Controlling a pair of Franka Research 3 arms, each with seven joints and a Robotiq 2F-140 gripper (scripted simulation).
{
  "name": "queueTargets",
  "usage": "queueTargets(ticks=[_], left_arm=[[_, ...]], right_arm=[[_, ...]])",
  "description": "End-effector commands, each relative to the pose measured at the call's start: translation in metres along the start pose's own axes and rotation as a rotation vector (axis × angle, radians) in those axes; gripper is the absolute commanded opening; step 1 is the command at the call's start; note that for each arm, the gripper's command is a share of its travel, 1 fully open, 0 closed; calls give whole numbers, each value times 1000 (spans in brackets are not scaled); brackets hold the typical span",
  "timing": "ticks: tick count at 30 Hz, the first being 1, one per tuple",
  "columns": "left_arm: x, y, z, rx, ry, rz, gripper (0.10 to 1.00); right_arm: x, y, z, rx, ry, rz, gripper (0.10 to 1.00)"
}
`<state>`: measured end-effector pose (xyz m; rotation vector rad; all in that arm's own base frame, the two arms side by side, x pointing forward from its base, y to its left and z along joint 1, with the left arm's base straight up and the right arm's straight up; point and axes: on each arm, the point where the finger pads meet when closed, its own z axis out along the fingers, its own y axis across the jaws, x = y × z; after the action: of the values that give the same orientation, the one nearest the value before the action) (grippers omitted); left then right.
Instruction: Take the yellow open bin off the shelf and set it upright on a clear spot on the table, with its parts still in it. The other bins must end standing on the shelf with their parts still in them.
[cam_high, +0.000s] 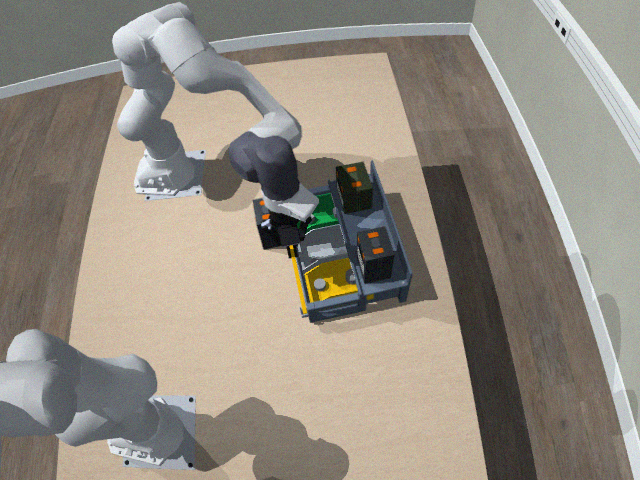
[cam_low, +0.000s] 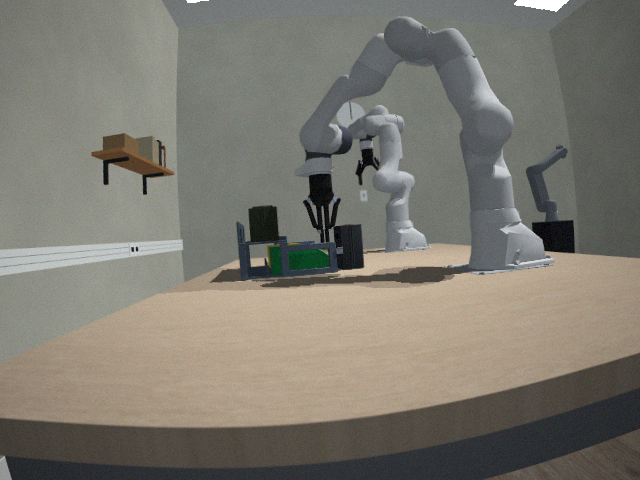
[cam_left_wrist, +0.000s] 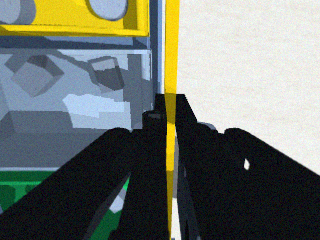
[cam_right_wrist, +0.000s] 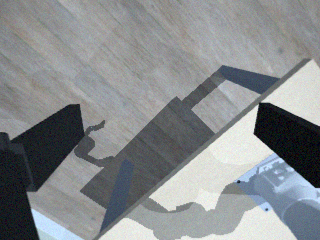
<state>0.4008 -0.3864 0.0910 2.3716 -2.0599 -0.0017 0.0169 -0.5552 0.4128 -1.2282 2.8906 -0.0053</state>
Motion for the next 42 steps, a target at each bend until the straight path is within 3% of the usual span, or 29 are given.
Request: queueTargets(ticks=[1,42], left_arm=[[0,0,-2,1,1,-2,99],[0,0,-26,1,1,-2,99]], right_arm=[[0,0,0,0,0,0,1000],[0,0,0,0,0,0,1000]])
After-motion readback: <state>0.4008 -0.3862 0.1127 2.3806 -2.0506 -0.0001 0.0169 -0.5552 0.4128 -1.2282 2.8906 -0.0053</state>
